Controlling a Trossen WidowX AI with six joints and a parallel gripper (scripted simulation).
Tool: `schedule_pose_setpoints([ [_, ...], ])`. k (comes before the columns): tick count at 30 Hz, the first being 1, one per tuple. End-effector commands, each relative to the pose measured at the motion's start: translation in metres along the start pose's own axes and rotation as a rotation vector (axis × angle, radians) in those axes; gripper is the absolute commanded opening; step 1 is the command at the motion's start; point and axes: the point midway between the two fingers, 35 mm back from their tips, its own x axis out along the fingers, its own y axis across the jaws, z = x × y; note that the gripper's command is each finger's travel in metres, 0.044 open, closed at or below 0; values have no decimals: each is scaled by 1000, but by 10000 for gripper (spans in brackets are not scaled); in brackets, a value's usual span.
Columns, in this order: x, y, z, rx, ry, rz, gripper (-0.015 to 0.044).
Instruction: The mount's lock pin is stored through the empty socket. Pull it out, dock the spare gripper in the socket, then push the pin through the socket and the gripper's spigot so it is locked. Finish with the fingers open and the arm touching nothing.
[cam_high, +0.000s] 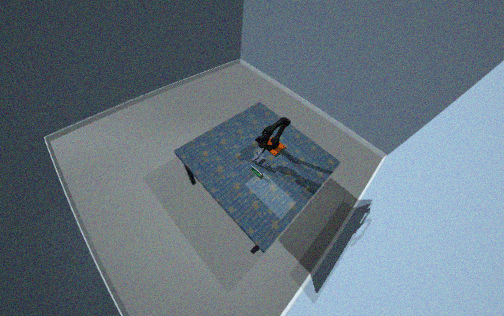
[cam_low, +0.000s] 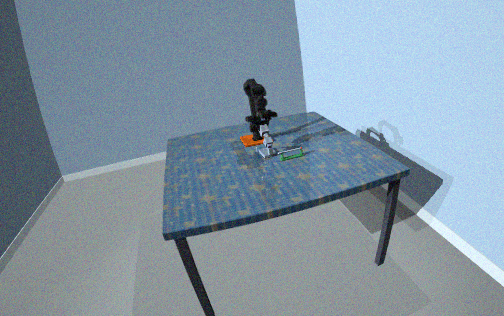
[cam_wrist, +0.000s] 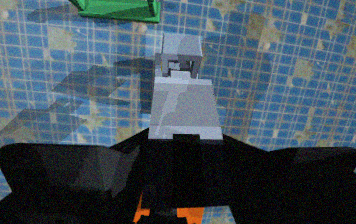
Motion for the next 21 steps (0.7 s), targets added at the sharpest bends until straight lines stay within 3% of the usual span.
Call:
schedule_pose_setpoints([
  [1,2,-1,4,3,-7,-5,0],
  [21,22,-1,22,1,-11,-5,0],
])
